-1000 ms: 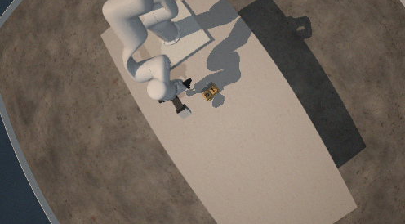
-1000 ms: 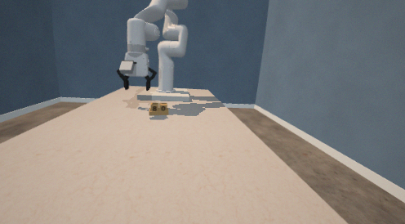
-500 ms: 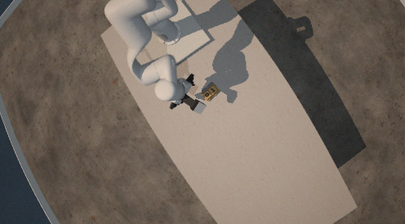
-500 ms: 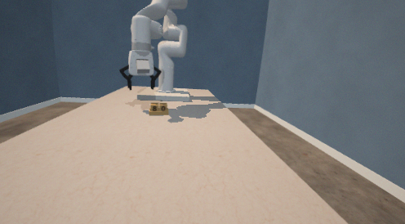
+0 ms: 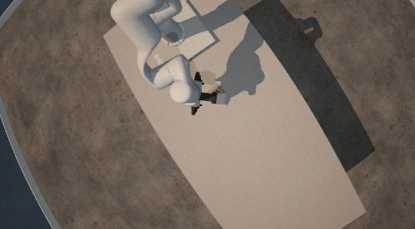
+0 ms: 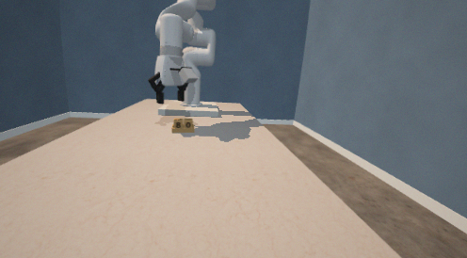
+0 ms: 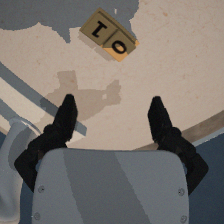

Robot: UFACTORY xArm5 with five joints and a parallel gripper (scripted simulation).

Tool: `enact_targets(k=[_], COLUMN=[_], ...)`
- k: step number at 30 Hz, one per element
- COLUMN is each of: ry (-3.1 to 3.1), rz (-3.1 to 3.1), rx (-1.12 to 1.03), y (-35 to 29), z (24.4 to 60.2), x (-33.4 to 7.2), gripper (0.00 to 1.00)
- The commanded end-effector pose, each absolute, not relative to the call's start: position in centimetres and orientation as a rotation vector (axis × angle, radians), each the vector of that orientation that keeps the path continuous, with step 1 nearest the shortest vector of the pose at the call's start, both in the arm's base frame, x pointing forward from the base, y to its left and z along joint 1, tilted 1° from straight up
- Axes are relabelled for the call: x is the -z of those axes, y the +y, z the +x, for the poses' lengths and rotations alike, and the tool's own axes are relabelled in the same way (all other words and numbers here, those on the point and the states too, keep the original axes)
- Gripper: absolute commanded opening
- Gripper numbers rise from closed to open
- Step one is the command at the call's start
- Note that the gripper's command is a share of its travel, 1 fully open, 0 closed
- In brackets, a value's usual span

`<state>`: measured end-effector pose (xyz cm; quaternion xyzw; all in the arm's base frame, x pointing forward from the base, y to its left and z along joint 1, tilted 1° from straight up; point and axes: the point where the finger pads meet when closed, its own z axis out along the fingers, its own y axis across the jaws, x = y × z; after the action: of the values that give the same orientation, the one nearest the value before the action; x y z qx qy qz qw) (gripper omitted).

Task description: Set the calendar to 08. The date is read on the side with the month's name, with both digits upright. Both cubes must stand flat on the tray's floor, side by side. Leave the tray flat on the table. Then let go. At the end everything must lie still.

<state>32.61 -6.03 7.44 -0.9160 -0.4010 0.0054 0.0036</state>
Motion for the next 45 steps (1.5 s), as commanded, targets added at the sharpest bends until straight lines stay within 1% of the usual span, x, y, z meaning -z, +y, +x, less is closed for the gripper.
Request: enact_targets(k=[1, 13, 15, 18, 25, 26, 45], ry=[-1.501, -2.003, -2.003, -2.175, -2.307, -2.307, -2.307], rz=[-2.751, -2.409, -2.409, -2.254, -2.118, -2.118, -2.118], rx=[-0.015, -0.015, -0.015, -0.014, -0.014, -0.014, -0.014], y=[-4.8, -1.7, -1.7, -0.5, 0.5, 0.5, 0.5], z=[33.5, 35.0, 35.0, 35.6, 35.9, 35.9, 35.9], x=[-7.8, -8.4, -8.4, -8.6, -8.8, -8.8, -8.8], gripper=[1.00, 1.00, 1.00, 1.00, 1.00, 0.49, 0.49])
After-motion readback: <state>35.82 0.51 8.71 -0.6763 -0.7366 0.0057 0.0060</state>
